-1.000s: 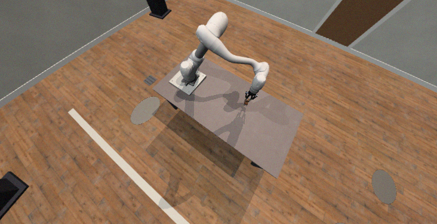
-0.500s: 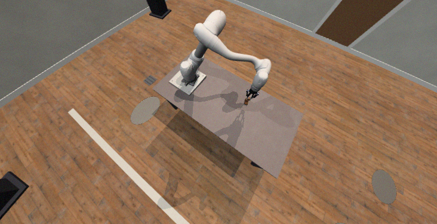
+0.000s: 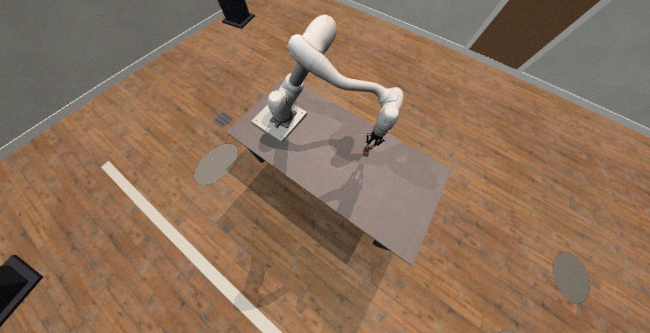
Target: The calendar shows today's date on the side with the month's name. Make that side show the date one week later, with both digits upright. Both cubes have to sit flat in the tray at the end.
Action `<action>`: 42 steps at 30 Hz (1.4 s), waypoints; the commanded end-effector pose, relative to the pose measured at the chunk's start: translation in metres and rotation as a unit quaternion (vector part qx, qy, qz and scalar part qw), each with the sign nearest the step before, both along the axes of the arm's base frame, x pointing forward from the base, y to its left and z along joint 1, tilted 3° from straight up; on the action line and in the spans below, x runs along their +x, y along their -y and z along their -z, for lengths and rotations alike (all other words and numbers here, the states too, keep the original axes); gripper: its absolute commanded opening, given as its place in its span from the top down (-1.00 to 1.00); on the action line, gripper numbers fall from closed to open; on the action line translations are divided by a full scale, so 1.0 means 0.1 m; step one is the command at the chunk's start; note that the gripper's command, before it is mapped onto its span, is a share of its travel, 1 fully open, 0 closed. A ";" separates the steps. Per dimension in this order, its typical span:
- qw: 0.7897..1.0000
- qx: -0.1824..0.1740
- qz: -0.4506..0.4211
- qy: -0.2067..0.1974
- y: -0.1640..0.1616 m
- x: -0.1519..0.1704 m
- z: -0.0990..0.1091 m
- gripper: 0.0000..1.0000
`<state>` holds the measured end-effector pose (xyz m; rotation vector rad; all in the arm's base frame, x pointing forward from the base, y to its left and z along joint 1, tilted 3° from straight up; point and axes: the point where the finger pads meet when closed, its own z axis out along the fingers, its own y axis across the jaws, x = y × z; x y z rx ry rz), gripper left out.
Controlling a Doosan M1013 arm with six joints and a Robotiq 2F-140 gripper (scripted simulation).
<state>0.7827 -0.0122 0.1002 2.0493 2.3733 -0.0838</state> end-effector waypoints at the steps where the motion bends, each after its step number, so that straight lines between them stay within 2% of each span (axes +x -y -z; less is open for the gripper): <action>1: 1.000 0.001 -0.017 -0.001 0.00 0.00 0.00 0.51; 11: 0.987 0.005 -0.161 -0.007 0.05 0.01 0.00 0.51; 13: 0.987 0.005 -0.161 -0.007 0.05 0.01 0.00 0.51; 18: 0.960 0.009 -0.281 -0.012 0.08 0.01 0.00 0.51; 19: 0.959 0.009 -0.284 -0.012 0.08 0.01 0.00 0.51; 21: 0.941 0.011 -0.338 -0.015 0.10 0.02 0.01 0.51; 22: 0.940 0.011 -0.341 -0.015 0.10 0.02 0.01 0.51; 26: 0.903 0.014 -0.430 -0.019 0.13 0.02 0.01 0.51; 27: 0.901 0.014 -0.434 -0.019 0.13 0.02 0.01 0.51; 28: 0.884 0.015 -0.466 -0.020 0.14 0.02 0.01 0.51; 31: 0.884 0.015 -0.467 -0.020 0.14 0.02 0.01 0.51; 33: 0.846 0.017 -0.533 -0.023 0.17 0.03 0.01 0.51; 35: 0.826 0.018 -0.564 -0.024 0.18 0.03 0.01 0.51; 36: 0.824 0.018 -0.566 -0.025 0.18 0.03 0.01 0.51; 37: 0.801 0.019 -0.598 -0.026 0.19 0.03 0.01 0.51; 38: 0.800 0.019 -0.600 -0.026 0.19 0.03 0.01 0.51; 39: 0.777 0.020 -0.629 -0.027 0.20 0.03 0.01 0.51; 40: 0.774 0.020 -0.633 -0.027 0.20 0.03 0.01 0.51; 41: 0.752 0.021 -0.659 -0.029 0.21 0.03 0.01 0.51; 42: 0.745 0.021 -0.666 -0.029 0.21 0.03 0.01 0.51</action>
